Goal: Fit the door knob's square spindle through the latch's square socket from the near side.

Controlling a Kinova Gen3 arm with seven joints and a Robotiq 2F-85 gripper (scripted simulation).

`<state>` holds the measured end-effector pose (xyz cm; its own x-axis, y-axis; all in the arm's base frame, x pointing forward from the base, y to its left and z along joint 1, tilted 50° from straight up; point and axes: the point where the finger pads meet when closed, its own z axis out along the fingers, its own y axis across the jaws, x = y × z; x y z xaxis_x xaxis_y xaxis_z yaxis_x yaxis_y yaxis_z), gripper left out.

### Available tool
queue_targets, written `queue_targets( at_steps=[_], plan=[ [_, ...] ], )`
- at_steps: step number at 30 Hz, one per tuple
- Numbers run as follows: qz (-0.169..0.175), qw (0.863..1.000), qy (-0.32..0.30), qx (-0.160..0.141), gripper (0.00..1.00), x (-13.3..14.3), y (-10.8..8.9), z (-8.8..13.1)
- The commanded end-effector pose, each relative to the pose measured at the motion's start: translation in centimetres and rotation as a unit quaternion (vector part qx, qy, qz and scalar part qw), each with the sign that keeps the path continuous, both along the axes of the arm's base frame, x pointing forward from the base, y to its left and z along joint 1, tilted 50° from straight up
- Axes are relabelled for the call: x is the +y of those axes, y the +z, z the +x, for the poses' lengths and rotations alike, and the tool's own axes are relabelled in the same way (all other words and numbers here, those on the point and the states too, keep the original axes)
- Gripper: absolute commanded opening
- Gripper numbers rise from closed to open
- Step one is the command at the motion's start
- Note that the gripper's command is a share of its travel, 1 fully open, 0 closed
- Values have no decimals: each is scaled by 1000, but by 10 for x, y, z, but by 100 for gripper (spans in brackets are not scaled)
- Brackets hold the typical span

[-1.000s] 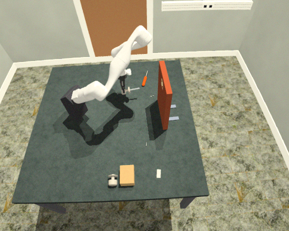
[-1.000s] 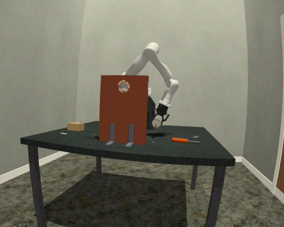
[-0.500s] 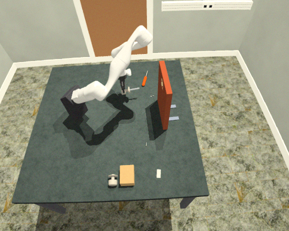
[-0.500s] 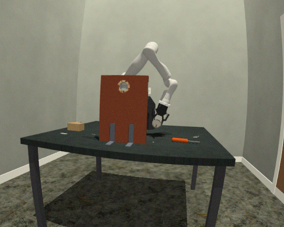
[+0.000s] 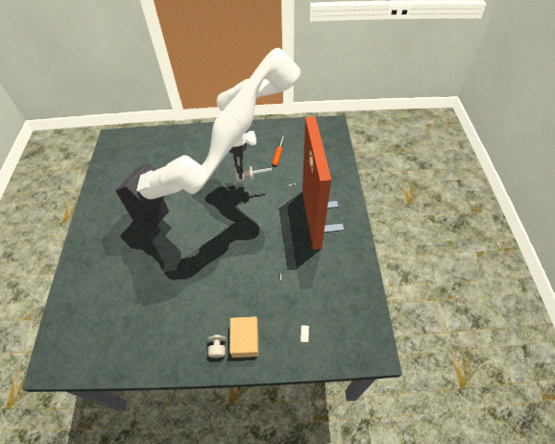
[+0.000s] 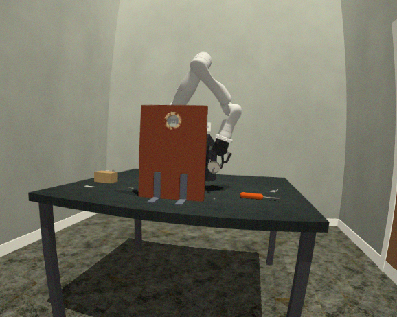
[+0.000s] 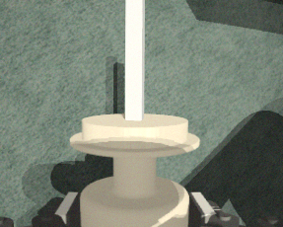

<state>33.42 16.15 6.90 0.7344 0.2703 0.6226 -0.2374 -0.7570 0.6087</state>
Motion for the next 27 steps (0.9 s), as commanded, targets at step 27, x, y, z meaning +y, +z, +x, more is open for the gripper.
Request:
queue_targets(
  at_steps=[27],
  plan=[
    [54,998,35,23,63,-11,77,-21]
  ],
)
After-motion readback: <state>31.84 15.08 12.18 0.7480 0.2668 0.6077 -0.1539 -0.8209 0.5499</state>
